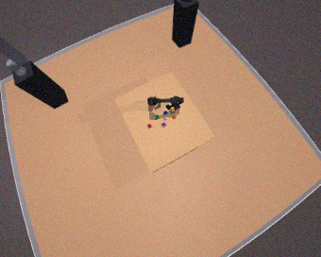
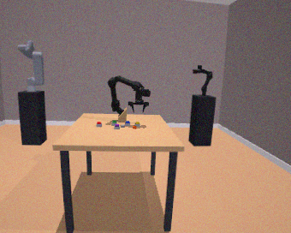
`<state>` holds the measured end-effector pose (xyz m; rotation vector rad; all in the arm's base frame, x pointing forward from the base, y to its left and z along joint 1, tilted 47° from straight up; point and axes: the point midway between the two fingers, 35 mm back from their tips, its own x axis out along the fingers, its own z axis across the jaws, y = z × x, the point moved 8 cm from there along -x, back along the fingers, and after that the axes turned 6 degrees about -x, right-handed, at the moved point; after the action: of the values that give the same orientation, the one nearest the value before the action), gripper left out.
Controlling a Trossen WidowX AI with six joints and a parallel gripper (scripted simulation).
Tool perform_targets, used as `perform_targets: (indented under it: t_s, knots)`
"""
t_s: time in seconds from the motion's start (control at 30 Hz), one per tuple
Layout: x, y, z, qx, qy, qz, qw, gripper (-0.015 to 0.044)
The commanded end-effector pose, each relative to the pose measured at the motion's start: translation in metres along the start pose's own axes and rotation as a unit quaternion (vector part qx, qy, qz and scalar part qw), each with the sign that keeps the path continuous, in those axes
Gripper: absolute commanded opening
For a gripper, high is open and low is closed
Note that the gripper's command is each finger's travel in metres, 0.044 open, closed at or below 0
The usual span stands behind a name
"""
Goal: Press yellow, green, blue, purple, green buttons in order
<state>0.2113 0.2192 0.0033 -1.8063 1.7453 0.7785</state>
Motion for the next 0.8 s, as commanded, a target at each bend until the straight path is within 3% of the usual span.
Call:
perform_targets:
  t_s: [0.0, 0.17, 0.43, 0.77]
  knots:
    - [0.004, 0.0, -0.002, -0.007, 0.009, -0.001, 1.0, 0.0374]
    - [0.061, -0.001, -0.004, -0.007, 0.01, -0.001, 1.0, 0.0242]
    - [0.064, 0.0, -0.004, -0.007, 0.011, -0.001, 1.0, 0.0032]
    - [0.066, -0.001, -0.004, -0.007, 0.011, -0.001, 1.0, 0.002]
